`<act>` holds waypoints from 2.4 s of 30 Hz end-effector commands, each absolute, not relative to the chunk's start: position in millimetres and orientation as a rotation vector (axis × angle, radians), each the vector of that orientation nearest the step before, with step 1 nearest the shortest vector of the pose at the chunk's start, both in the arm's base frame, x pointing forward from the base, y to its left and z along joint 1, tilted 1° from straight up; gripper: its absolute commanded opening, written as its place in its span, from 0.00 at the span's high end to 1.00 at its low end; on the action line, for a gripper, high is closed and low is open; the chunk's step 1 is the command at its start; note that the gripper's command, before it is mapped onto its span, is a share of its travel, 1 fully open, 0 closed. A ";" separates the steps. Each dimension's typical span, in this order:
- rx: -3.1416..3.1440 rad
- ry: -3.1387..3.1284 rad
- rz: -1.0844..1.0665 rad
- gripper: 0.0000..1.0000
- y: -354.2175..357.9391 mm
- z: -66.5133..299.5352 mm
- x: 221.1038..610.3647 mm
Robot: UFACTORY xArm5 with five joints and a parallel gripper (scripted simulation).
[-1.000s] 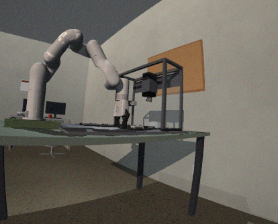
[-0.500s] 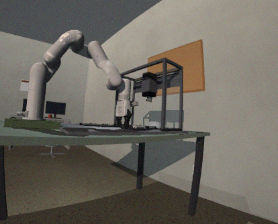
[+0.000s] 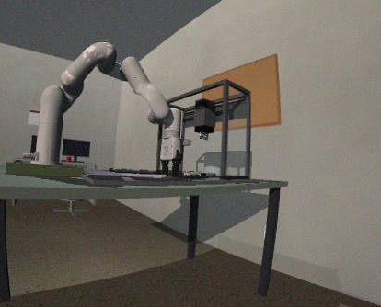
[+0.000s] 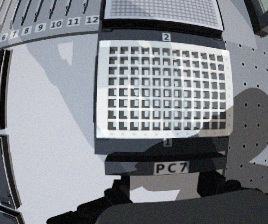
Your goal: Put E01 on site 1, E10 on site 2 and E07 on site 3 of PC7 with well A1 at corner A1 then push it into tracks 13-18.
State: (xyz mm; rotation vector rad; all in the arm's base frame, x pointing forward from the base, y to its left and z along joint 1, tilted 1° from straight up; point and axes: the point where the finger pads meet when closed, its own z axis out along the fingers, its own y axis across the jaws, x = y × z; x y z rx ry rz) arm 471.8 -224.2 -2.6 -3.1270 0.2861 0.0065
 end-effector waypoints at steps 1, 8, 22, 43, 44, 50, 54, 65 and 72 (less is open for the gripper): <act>-3.110 0.284 -0.011 0.19 -225.2 -0.8 474.4; -3.110 0.284 -0.011 0.19 -225.6 -0.8 476.7; -3.110 0.284 -0.012 0.19 -226.3 -0.8 480.6; -3.110 0.284 -0.012 0.19 -227.5 -0.7 486.8; -3.110 0.284 -0.012 0.19 -227.5 -0.7 487.2; -3.110 0.284 -0.012 0.19 -227.9 -0.7 489.1; -3.110 0.284 -0.012 0.19 -228.0 -0.7 489.8; -3.110 0.284 -0.012 0.19 -228.5 -0.7 492.4; -3.110 0.284 -0.012 0.19 -228.5 -0.7 492.4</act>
